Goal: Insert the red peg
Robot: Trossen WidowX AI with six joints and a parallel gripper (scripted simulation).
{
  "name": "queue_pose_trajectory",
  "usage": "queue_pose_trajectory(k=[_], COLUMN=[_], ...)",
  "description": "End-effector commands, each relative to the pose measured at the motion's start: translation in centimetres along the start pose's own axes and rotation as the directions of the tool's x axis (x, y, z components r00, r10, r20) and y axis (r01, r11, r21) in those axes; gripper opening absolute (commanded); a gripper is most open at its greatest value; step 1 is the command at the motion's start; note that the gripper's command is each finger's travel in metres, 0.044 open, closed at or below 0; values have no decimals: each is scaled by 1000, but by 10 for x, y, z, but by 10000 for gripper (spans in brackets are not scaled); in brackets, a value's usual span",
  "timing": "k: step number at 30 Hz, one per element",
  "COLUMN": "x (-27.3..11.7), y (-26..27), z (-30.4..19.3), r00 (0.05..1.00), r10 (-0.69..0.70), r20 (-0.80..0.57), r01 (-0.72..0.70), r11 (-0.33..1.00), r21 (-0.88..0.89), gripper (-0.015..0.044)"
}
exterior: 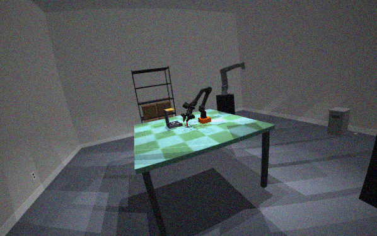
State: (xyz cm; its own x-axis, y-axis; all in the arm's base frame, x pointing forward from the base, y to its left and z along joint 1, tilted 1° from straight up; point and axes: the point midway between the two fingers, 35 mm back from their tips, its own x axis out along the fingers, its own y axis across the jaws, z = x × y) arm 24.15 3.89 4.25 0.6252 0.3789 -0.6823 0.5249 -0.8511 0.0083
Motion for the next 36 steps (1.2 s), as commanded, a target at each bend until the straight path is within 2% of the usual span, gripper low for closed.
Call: queue_pose_trajectory(k=[1,10,17,22,36], x=[4,10,8,8,-1], y=[-1,-3,-2,-2,-1], z=[6,14,12,12,1], r00=[1000,1000,1000,1000,1000], r10=[-2,-2,-2,-2,-2], r20=[1,1,2,2,2], r01=[2,2,2,2,2], r11=[1000,1000,1000,1000,1000], r21=[-1,-1,1,1,0], gripper=[220,220,36,3,0])
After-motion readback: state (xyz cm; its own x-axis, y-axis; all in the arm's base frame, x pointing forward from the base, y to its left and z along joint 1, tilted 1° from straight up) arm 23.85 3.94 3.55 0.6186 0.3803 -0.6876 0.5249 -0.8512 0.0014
